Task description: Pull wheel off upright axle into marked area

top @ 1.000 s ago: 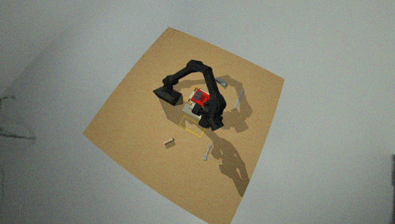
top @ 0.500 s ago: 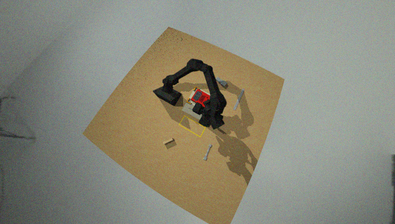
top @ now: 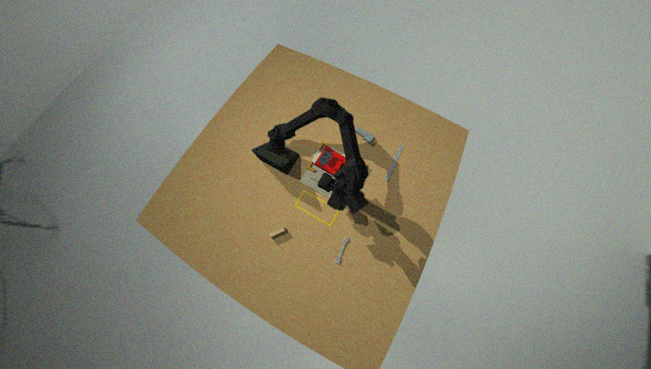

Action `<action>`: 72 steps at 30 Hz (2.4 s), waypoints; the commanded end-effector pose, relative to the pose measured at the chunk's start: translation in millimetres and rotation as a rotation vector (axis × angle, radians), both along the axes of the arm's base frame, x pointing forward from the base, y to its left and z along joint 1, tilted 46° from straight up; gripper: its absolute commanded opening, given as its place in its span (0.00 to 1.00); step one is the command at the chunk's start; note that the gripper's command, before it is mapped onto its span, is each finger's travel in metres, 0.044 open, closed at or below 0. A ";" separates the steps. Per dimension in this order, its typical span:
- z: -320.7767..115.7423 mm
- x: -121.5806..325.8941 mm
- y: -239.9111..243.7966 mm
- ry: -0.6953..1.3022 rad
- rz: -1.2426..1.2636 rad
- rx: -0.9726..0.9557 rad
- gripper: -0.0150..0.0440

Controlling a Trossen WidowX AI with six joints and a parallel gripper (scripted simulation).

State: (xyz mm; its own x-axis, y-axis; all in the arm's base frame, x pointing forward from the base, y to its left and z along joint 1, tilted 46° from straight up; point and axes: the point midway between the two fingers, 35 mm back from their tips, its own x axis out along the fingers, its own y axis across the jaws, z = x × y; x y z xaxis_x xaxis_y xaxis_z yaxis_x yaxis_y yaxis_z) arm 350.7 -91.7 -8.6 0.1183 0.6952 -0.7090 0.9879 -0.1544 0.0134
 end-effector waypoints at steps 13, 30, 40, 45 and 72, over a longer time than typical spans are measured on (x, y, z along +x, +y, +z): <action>-2.9 -0.2 3.7 0.002 0.002 0.001 0.51; 0.1 -0.5 0.5 0.002 0.001 0.002 0.25; 2.4 -0.8 -1.9 0.002 0.001 0.002 0.25; 3.5 -0.9 -3.0 0.002 0.000 0.002 0.25; 9.7 -1.9 -9.3 0.002 -0.002 0.002 0.25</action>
